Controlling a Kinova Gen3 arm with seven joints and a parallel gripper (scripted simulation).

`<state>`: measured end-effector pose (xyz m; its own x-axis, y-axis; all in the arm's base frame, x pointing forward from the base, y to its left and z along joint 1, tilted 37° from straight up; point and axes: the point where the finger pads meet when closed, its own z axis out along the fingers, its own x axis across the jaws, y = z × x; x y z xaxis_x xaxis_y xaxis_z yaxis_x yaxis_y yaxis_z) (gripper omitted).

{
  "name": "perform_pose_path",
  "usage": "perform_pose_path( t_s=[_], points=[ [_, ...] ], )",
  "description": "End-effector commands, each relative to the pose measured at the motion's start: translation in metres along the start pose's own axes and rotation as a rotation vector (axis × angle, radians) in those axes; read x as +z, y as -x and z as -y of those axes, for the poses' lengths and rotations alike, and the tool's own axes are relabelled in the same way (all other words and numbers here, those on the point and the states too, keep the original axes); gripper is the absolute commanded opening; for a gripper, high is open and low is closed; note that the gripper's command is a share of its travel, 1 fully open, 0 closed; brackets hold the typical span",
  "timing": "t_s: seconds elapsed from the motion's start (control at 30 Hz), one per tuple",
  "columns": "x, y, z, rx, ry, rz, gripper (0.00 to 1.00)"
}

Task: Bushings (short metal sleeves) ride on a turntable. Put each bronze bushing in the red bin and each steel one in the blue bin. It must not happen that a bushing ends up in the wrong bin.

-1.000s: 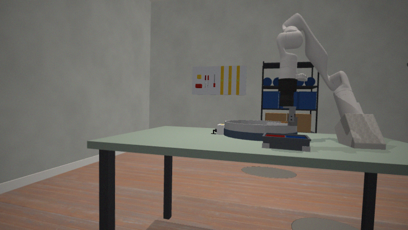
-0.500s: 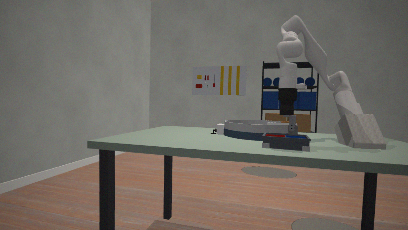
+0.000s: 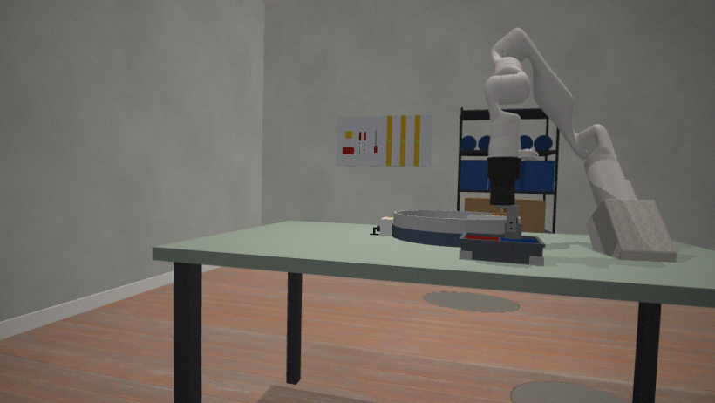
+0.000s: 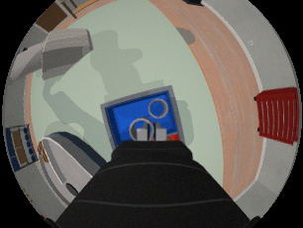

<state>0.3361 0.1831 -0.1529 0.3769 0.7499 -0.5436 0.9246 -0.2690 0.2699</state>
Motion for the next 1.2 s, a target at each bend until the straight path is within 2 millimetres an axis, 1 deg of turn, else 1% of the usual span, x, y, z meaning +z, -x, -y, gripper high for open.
perform_pose_path(
  t_s=[0.0,0.2,0.43,0.6,0.77,0.93,1.17],
  points=[
    [0.001,0.000,0.000,-0.001,0.000,0.000,0.00],
    [0.006,0.000,0.001,-0.001,0.000,0.000,0.00],
    [0.006,0.000,0.001,-0.001,0.000,0.000,0.00],
    [0.012,0.000,0.001,-0.001,0.000,0.000,0.00],
    [0.012,0.000,0.001,-0.001,0.000,0.000,0.00],
    [0.018,0.000,0.001,-0.001,0.000,0.000,0.00],
    [0.018,0.000,0.001,-0.001,0.000,0.000,0.00]
  ],
)
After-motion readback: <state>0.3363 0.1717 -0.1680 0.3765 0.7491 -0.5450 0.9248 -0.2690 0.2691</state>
